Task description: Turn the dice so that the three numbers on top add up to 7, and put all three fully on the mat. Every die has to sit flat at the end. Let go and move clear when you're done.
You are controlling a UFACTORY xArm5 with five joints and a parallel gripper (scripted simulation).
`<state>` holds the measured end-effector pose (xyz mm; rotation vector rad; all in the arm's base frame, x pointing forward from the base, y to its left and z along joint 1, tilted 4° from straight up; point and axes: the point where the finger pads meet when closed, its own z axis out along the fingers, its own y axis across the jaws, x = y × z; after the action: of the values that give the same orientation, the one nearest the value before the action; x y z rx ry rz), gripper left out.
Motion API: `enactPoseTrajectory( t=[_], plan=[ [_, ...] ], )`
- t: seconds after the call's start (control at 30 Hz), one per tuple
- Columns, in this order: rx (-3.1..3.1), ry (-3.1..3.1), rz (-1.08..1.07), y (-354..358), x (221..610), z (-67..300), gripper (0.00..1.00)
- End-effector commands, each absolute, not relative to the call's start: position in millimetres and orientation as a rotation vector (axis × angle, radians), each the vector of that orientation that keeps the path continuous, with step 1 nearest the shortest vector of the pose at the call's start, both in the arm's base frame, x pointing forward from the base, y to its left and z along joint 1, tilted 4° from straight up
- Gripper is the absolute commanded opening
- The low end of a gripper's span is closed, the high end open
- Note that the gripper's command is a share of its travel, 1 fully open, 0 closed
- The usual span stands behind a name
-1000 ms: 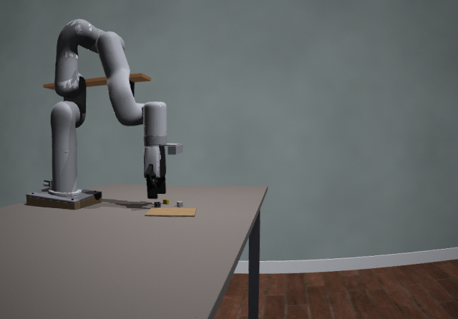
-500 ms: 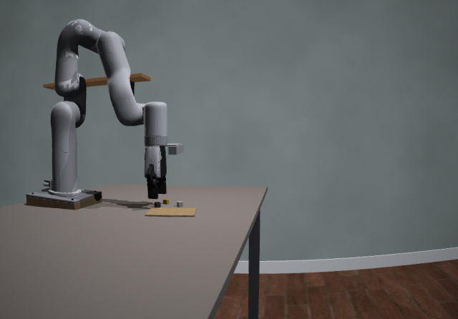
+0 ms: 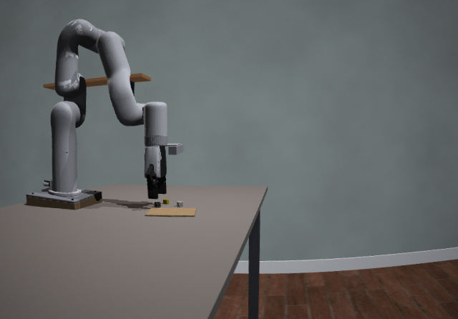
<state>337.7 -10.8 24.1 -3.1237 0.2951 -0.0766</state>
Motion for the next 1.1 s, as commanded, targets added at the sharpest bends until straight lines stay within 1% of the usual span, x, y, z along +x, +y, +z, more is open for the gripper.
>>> enactPoseTrajectory(
  t=[0.0,0.37,0.73,1.07],
  plan=[
    [-3.123,0.295,-0.081,-11,339,25,1.00],
    [-3.123,0.295,-0.081,-7,335,25,1.00],
    [-3.116,0.294,-0.078,37,297,20,1.00],
    [-3.114,0.294,-0.076,47,287,19,1.00]
  ],
)
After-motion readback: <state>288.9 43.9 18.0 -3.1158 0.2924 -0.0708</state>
